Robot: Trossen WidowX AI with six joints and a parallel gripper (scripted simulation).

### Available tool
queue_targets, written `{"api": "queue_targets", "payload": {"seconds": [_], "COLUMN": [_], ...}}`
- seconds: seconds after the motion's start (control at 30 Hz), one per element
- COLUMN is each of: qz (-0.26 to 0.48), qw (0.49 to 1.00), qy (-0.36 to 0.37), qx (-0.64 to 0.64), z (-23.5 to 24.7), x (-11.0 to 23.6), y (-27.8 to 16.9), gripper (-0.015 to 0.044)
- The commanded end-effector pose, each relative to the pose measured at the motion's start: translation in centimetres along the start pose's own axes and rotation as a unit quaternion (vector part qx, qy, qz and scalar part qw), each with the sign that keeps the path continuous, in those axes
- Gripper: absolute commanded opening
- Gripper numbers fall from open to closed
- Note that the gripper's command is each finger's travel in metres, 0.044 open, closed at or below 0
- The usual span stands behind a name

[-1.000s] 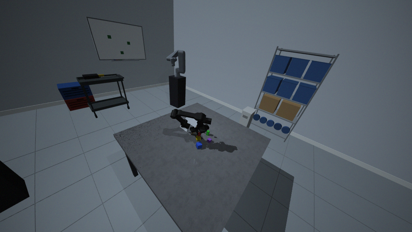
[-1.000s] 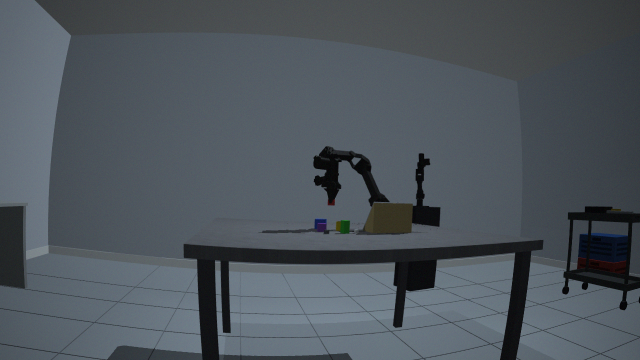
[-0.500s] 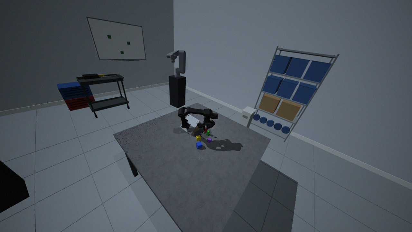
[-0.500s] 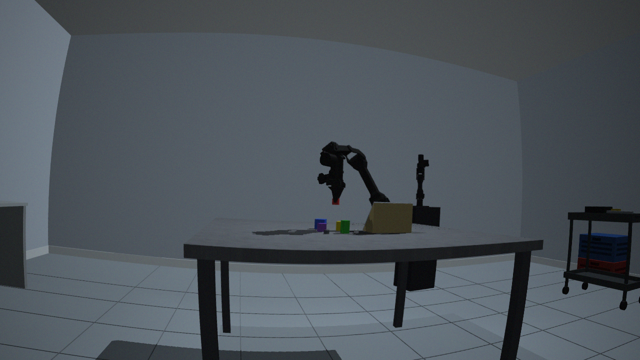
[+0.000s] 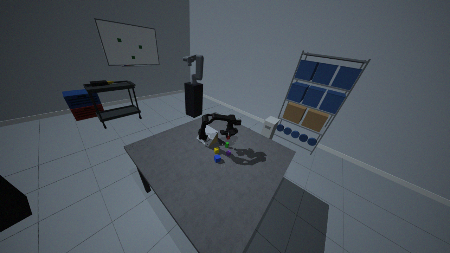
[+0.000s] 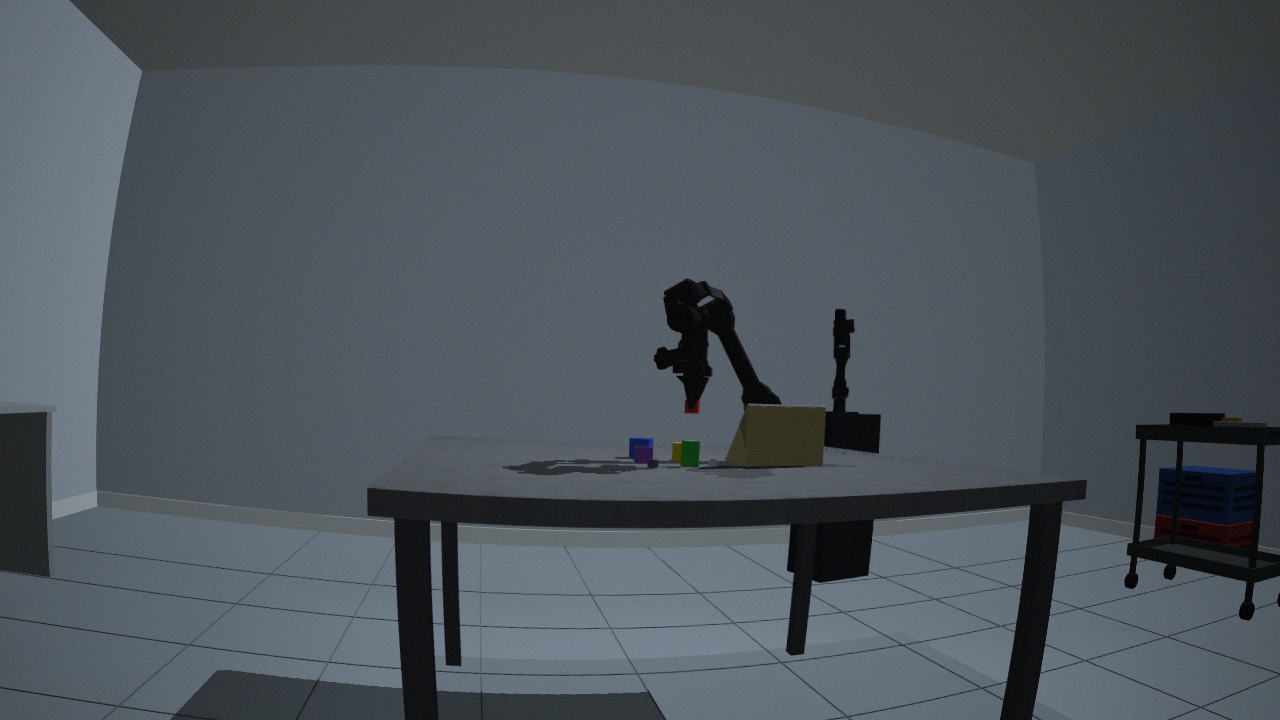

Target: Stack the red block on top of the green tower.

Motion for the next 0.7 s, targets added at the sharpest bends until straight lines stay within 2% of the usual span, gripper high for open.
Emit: {"api": "queue_targets", "payload": {"seconds": [0.0,0.2,0.4,0.67], "qz": [0.002,0.002,0.001,0.001], "qw": [1.000,1.000,1.000,1.000], "qy": [0.002,0.002,0.002,0.002], "qx": [-0.008,-0.008,-0.008,-0.008], "z": [0.5,0.5,0.5,0.4], "x": [-0.1,-2.6,-3.4,-6.0], "y": [-0.2,-0.1,-0.1,-0.1], "gripper": [0.0000,0.0000,0.0000,0.0000]}}
Point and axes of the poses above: the point midway between the two fingers, 35 mm back from their tips, its own x axis back along the fingers, its own z axis across the jaws, y = z × x, the point moved 6 cm from there along x, back along the fingers, and after that the axes turned 1 degree about x, right-handed, at the moved point
